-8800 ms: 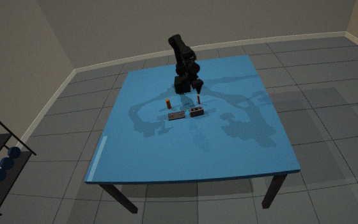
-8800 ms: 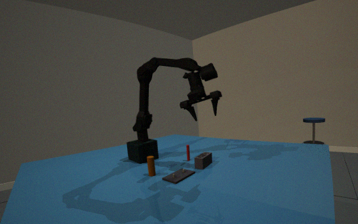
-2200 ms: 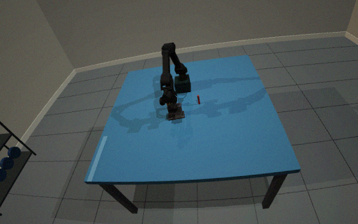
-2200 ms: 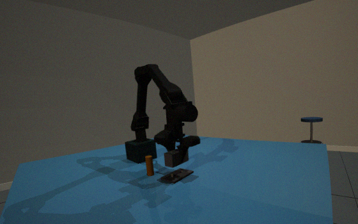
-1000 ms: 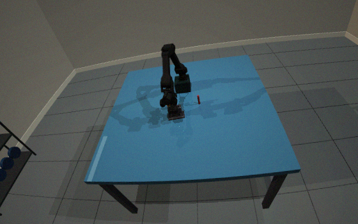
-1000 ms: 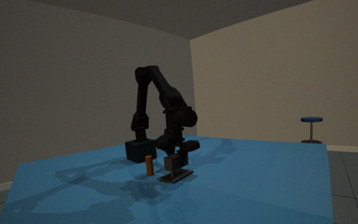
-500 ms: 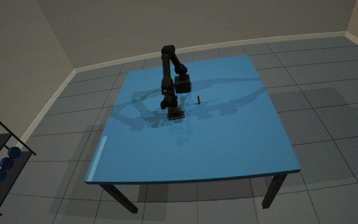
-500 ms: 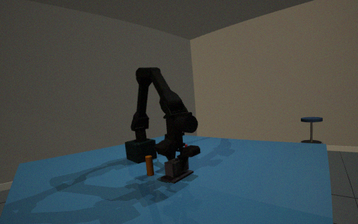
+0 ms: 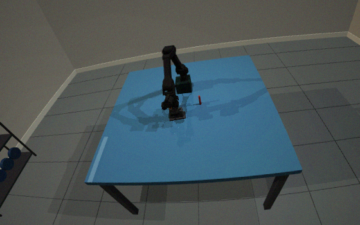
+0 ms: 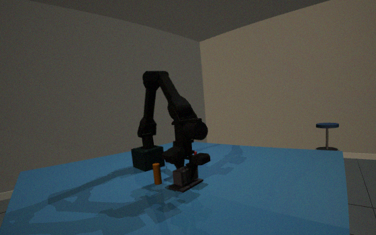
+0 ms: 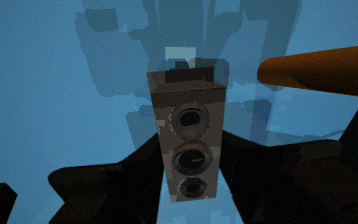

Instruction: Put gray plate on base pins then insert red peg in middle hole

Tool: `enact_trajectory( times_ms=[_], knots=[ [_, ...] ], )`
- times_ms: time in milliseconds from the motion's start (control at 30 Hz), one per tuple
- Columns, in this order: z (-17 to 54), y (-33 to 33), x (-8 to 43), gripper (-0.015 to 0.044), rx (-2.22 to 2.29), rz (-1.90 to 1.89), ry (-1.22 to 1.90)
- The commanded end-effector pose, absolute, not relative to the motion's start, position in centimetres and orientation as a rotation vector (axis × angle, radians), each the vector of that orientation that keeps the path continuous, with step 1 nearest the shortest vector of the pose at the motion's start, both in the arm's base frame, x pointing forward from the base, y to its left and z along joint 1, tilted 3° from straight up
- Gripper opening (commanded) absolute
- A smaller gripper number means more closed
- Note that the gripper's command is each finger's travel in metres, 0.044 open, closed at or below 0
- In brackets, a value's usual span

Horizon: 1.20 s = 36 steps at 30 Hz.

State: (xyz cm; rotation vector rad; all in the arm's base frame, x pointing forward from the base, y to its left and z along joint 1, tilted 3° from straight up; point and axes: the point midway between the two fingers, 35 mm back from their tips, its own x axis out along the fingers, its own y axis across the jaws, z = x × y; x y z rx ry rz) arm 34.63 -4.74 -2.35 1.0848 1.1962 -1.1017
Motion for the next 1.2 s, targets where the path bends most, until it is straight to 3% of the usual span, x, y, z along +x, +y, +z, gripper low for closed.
enact_trajectory(
  times_ms=[0,300,633,900,1167],
  knots=[
    [-2.3,-4.7,34.7,0.021,1.085,-1.101,1.195],
    [-2.3,-4.7,34.7,0.044,1.085,-1.101,1.195],
    [-2.0,-4.7,34.7,0.044,1.085,-1.101,1.195],
    [9.1,-4.1,34.2,0.044,1.081,-1.097,1.2],
    [9.4,-3.8,34.3,0.044,1.077,-1.094,1.202]
  ],
)
